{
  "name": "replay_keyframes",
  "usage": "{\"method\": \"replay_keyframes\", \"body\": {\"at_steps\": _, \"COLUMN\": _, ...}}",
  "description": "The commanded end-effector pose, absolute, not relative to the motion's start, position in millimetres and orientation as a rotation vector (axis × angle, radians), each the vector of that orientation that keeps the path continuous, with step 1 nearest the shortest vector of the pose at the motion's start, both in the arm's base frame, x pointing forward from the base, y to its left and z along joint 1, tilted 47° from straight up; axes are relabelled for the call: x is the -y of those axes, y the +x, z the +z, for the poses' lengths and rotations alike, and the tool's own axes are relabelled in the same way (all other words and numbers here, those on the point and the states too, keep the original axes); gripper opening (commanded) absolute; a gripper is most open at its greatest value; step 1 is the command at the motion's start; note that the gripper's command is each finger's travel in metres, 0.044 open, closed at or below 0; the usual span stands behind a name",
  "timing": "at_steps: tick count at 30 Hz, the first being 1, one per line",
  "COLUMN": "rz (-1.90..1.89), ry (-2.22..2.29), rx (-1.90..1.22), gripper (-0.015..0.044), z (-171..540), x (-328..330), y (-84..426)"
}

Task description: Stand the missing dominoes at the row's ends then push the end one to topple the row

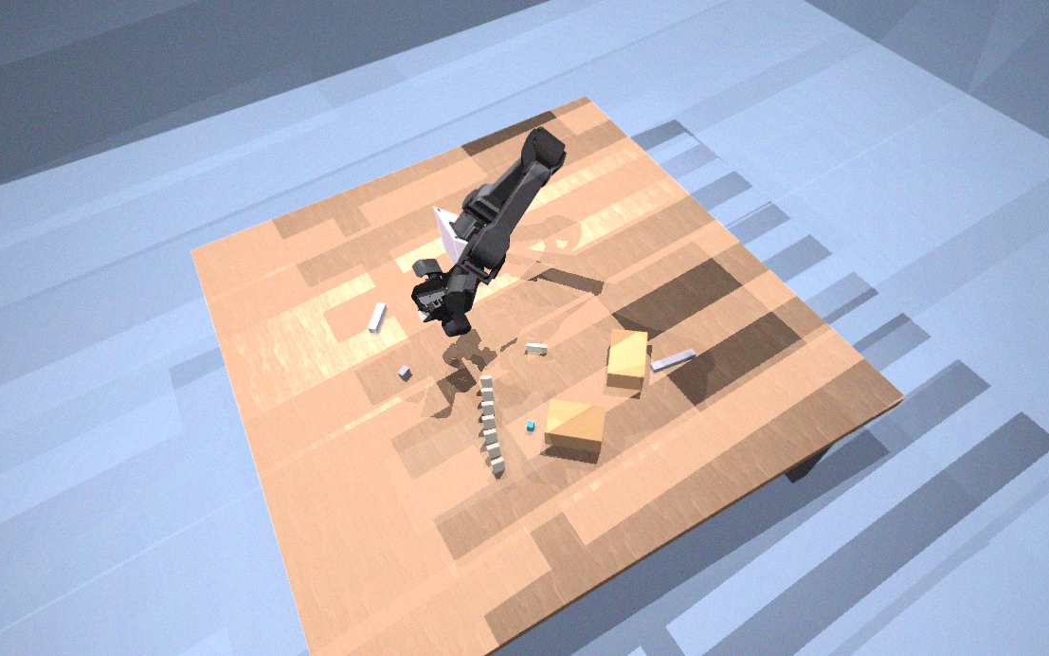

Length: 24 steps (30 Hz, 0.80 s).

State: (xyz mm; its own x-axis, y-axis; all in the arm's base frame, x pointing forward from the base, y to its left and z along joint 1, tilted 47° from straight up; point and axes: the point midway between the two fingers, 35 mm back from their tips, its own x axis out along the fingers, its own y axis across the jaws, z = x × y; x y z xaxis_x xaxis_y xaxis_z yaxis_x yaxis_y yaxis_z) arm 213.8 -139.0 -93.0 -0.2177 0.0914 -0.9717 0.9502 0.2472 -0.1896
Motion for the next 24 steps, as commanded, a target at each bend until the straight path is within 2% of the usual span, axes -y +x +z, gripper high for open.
{"method": "replay_keyframes", "body": {"at_steps": 1, "rz": -1.164, "ry": 0.943, "rx": -1.476, "gripper": 0.0107, "z": -92.5, "x": 136.7, "y": 214.3}}
{"method": "replay_keyframes", "body": {"at_steps": 24, "rz": -1.319, "ry": 0.735, "rx": -0.913, "gripper": 0.0107, "z": -72.6, "x": 126.0, "y": 217.6}}
